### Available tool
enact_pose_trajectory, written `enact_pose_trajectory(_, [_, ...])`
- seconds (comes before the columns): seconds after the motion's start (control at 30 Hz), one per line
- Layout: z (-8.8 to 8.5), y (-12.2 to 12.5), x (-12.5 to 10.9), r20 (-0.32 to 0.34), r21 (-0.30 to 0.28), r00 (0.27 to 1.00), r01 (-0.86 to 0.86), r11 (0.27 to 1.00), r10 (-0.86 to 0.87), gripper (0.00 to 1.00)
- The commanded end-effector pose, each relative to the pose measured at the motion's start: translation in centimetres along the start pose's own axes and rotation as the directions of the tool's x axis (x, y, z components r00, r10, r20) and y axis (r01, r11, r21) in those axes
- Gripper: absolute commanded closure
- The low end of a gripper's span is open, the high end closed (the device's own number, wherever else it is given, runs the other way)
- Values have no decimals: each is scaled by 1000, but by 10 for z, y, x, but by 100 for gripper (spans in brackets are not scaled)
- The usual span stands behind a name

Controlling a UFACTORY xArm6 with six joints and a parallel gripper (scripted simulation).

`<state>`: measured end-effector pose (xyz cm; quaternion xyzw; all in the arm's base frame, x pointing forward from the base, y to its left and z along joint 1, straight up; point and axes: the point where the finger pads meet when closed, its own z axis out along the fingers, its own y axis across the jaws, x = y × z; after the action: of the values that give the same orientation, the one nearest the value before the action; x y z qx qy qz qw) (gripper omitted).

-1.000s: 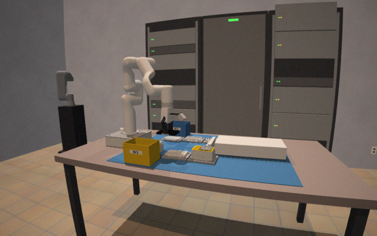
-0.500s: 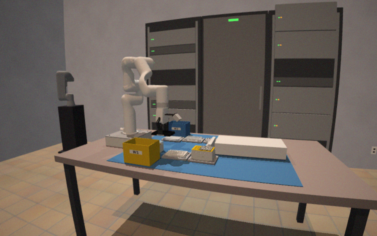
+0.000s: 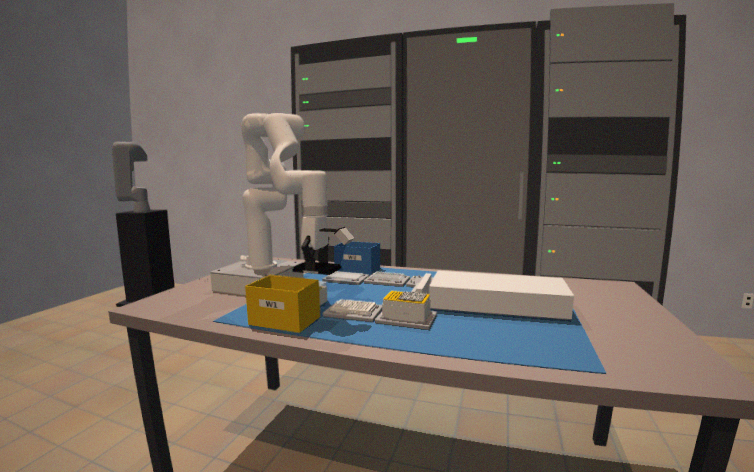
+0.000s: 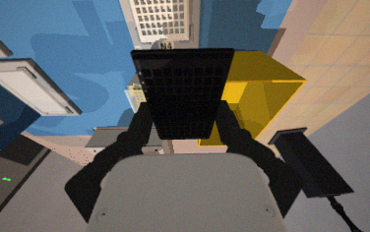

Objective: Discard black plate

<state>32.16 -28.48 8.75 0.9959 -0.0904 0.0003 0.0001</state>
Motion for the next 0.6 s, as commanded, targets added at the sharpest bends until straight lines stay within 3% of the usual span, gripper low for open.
enact_pose_trajectory(0.0, [-2, 10, -5, -4, -2, 1000, 0, 1000, 0, 100])
enact_pose_trajectory(0.57, [-2, 43, -27, -4, -2, 1000, 0, 1000, 0, 100])
